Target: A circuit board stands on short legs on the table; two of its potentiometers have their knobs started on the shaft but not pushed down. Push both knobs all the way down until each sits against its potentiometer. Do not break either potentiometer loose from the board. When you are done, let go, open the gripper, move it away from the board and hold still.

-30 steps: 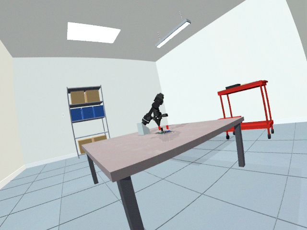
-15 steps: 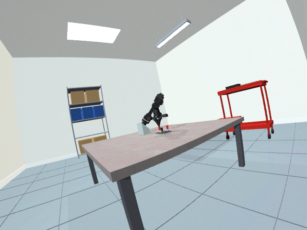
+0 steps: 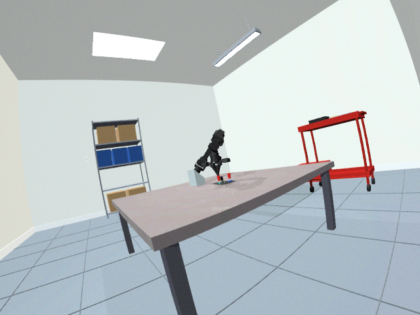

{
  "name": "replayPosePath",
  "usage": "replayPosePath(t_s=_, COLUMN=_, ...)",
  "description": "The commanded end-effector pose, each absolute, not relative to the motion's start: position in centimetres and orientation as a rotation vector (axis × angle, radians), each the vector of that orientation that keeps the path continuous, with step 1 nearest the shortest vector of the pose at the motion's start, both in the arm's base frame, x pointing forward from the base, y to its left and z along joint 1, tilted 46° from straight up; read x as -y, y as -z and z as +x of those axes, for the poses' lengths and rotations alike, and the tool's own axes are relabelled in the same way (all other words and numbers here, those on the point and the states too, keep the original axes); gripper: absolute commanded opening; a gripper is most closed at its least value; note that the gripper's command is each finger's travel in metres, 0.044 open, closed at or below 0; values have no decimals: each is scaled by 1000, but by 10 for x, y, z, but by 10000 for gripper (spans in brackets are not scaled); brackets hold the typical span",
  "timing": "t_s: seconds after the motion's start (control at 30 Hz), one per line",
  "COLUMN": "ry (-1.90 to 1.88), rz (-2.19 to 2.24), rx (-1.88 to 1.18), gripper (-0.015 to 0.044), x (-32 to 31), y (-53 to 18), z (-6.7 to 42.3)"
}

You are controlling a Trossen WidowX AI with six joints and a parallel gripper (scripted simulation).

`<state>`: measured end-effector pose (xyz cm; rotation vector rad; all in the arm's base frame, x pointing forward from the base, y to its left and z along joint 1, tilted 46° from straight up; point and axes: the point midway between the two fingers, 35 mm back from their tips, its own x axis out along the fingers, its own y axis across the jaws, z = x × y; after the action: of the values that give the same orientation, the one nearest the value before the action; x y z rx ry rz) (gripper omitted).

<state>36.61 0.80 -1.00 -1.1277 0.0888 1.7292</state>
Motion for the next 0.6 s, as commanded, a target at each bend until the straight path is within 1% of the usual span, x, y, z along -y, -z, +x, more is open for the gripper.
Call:
replayPosePath(t_s=0.0, ry=-1751, rz=-1124, rx=-71, gripper=0, x=-20, y=19, z=367)
replayPosePath(t_s=0.57, ry=-1751, rz=-1124, rx=-71, gripper=0, x=-23, y=21, z=366)
